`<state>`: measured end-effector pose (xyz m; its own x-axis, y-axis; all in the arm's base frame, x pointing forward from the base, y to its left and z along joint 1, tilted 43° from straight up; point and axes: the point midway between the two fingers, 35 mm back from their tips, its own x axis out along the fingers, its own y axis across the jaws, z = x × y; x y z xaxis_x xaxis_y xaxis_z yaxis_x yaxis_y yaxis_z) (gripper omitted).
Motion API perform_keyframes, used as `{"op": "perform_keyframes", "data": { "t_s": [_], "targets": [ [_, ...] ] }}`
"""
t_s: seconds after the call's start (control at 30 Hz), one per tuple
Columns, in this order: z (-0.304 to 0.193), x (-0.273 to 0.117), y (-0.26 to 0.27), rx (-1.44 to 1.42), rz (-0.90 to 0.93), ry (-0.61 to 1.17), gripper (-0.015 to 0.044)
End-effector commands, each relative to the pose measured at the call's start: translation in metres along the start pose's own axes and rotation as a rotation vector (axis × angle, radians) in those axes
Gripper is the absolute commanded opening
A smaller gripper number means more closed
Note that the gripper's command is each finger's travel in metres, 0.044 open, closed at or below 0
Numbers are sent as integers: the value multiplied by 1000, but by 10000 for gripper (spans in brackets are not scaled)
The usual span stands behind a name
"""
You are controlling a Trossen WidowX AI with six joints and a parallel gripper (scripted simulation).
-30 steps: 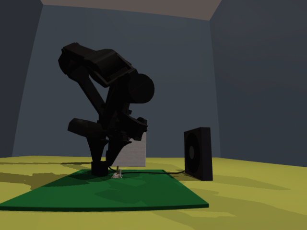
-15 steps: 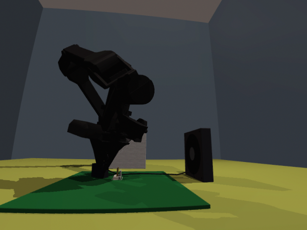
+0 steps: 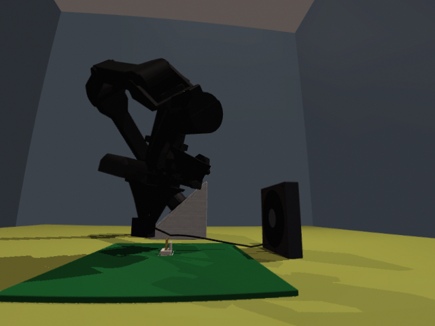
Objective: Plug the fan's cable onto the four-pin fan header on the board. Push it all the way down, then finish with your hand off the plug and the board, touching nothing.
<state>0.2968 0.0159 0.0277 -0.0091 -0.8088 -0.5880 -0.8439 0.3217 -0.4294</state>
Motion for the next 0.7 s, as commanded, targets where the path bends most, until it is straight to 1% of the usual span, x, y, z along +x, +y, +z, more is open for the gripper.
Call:
{"op": "perform_keyframes", "data": {
  "t_s": [0.0,0.67],
  "targets": [
    [-2,-14,-1,6,-2,-8,0],
    [-20,-73,2,2,-4,-3,0]
  ]
}}
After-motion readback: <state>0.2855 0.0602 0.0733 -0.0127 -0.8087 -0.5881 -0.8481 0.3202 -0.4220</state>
